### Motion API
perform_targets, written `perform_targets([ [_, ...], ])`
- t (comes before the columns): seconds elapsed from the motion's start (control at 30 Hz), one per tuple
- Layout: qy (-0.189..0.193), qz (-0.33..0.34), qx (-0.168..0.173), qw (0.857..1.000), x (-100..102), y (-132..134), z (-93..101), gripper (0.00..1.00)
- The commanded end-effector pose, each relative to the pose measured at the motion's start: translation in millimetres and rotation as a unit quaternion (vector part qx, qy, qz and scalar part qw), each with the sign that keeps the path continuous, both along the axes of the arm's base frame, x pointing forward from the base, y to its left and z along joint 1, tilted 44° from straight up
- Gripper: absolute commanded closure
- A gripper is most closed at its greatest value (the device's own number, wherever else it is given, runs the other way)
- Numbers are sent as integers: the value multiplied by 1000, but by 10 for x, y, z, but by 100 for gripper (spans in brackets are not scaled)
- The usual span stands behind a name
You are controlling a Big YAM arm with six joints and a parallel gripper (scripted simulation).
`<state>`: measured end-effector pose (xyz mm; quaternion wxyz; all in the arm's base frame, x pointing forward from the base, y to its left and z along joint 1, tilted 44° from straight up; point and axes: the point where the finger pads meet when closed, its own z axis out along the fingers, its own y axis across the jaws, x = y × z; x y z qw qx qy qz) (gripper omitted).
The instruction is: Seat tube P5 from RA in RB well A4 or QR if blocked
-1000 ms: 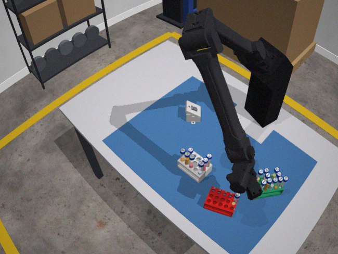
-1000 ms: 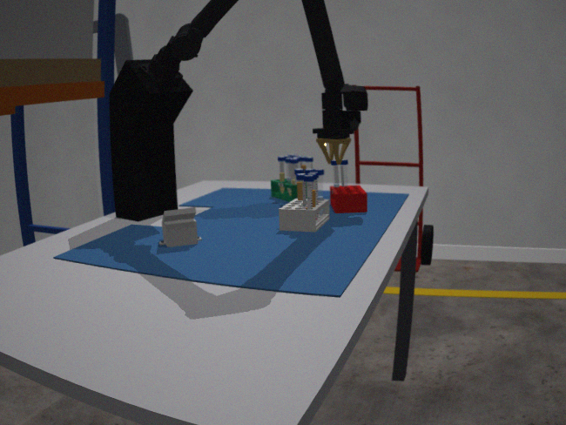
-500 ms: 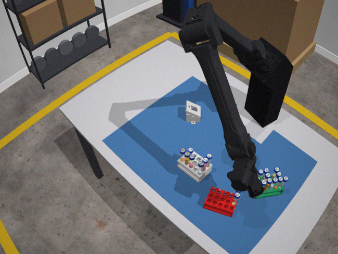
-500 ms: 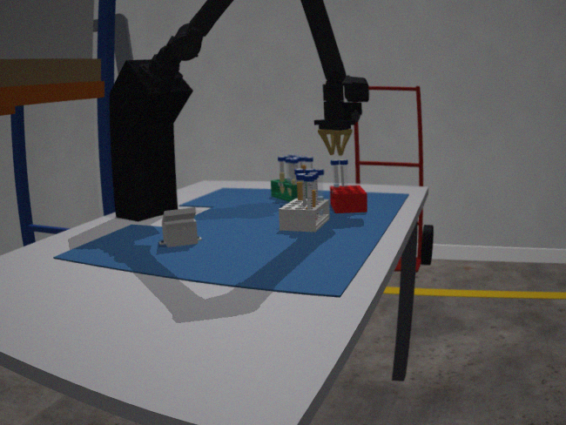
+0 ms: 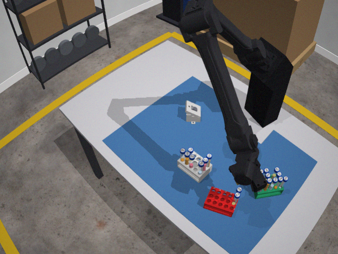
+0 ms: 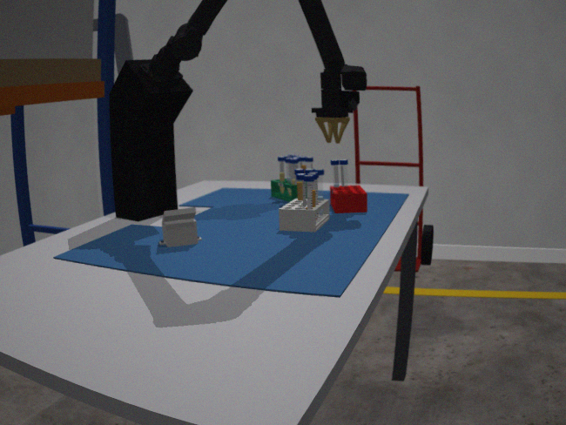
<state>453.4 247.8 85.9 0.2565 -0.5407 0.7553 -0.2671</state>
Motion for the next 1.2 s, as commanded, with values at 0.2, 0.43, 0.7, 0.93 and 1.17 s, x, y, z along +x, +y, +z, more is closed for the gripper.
perform_targets([
  [0.2, -21, -20, 34, 999, -59, -40, 233, 70],
  [0.43, -35, -106, 113, 987, -231, -476, 112, 70],
  [0.7, -45, -170, 179, 968, -362, -675, 42, 70],
  [0.93, -53, -245, 251, 935, -348, -599, 13, 70],
  [1.17, -61, -301, 303, 902, -350, -599, 7, 70],
])
